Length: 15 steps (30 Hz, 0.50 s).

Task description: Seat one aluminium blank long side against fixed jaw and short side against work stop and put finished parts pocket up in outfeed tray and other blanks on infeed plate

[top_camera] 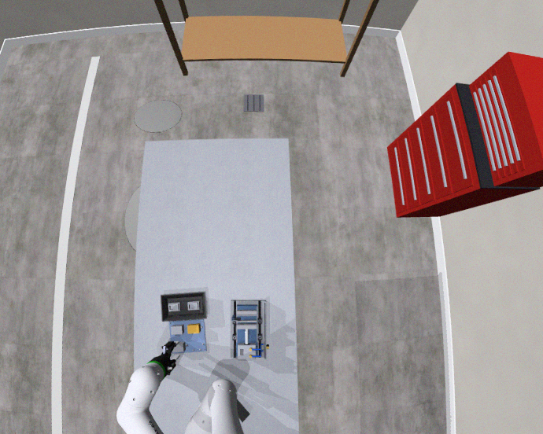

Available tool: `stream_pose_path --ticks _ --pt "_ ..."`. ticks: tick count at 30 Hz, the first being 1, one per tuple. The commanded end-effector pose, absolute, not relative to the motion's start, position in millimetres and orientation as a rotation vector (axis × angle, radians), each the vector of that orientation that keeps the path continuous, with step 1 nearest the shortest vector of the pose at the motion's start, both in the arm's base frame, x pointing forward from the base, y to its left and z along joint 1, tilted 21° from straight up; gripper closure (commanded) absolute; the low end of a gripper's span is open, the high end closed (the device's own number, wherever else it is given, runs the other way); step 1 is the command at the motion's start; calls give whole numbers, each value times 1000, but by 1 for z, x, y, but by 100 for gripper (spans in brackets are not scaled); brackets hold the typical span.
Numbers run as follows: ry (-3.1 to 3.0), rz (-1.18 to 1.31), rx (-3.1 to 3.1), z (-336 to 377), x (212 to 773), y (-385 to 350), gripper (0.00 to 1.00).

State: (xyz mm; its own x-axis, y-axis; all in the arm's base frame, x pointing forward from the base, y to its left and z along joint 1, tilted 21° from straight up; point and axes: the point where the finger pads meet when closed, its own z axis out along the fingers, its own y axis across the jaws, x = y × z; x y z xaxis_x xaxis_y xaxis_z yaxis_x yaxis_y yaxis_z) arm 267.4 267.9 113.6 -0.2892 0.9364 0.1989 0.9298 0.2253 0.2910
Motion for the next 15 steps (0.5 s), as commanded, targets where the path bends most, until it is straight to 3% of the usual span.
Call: stream_pose_path --ticks 1,15 --pt "2444 559 1862 114 267 268 60" --pt "2444 559 1862 114 267 268 60"
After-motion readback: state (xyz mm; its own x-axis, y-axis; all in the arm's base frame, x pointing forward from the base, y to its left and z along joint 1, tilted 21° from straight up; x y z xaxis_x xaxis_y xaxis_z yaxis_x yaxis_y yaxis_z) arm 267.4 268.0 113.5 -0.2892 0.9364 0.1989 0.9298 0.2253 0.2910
